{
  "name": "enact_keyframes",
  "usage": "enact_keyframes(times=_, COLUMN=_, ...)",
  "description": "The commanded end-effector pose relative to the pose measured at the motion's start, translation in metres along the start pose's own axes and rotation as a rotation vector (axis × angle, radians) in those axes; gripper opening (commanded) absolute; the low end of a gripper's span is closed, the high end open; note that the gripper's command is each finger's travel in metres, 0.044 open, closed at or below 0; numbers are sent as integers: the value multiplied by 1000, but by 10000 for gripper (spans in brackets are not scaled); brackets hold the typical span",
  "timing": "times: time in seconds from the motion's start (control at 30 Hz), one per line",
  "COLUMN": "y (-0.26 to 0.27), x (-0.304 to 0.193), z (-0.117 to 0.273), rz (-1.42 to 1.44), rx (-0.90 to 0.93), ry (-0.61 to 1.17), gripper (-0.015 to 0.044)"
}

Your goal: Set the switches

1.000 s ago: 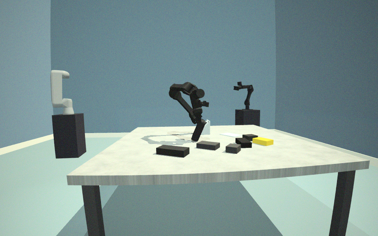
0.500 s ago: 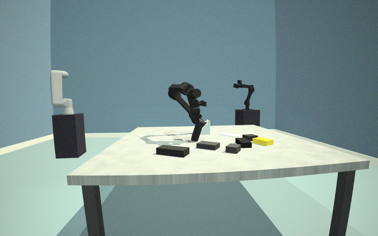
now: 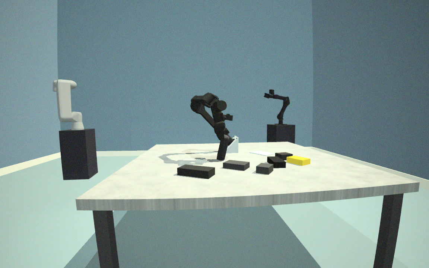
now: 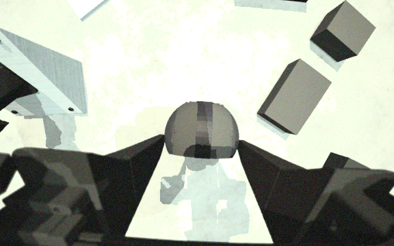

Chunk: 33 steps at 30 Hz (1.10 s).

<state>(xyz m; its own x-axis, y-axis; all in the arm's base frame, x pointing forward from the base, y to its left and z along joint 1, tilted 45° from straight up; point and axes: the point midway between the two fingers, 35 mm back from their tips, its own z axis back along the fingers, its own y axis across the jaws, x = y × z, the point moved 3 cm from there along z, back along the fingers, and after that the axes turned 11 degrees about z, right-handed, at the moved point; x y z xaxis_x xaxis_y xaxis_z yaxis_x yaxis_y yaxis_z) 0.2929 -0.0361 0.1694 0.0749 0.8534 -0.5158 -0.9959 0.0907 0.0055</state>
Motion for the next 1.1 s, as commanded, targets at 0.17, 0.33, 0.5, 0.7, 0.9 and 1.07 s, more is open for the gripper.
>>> enact_keyframes(times=0.17, y=1, x=-10, z=1, rz=-3, rx=8, ry=33, gripper=336)
enact_keyframes(times=0.33, y=2, x=-13, z=2, rz=-2, rx=10, ry=44, gripper=336)
enact_keyframes(times=0.5, y=3, x=-16, z=3, rz=-2, rx=12, ry=55, gripper=336)
enact_keyframes(times=0.7, y=3, x=-20, z=4, rz=-2, rx=15, ry=68, gripper=336)
enact_keyframes(times=0.9, y=4, x=-24, z=5, rz=-2, rx=17, ry=81, gripper=336)
enact_keyframes(times=1.07, y=5, x=-28, z=5, rz=-2, rx=19, ry=92, gripper=337)
